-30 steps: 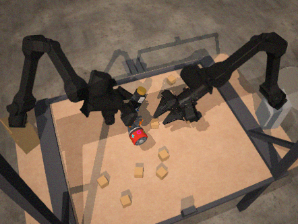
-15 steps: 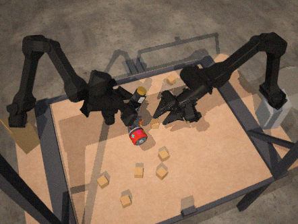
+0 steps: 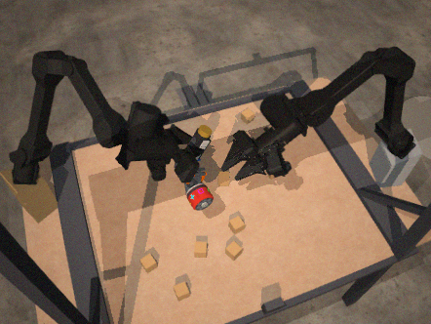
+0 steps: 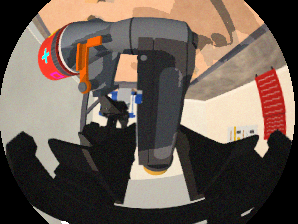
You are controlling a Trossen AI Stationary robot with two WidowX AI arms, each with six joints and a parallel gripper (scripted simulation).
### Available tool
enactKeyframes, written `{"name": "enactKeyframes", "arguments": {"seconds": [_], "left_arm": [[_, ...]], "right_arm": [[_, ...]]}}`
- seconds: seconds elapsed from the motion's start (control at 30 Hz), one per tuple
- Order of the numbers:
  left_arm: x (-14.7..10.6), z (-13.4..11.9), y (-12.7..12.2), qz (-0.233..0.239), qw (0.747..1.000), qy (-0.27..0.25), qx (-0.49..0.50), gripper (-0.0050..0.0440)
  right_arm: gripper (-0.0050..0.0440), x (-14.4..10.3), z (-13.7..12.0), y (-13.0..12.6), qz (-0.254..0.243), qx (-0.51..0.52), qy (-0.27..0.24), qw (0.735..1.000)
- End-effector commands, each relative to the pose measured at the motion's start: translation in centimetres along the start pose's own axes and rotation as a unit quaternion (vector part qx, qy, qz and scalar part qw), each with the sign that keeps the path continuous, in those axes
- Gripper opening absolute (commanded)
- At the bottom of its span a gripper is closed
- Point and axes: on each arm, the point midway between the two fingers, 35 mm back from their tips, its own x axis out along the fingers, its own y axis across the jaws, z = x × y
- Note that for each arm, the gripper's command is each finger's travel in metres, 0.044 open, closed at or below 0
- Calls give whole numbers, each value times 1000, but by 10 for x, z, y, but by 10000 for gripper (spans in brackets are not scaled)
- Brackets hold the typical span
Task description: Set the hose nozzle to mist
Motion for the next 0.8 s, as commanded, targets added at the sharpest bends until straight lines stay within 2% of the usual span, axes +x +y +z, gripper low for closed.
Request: {"name": "enactKeyframes", "arguments": {"seconds": [0.0,0.4,0.77], "left_arm": [[-4,-14,-3,5,1000,9,-22,165],[-4,-14,-3,5,1000,9,-22,165],[-4,-14,-3,5,1000,9,-22,165]], "right_arm": [[407,-3,-2,-8,-17,-1,1,1000],[407,16,-3,8,-83,8,2,996],[407,23,-2,24,-133,9,1,991]]}}
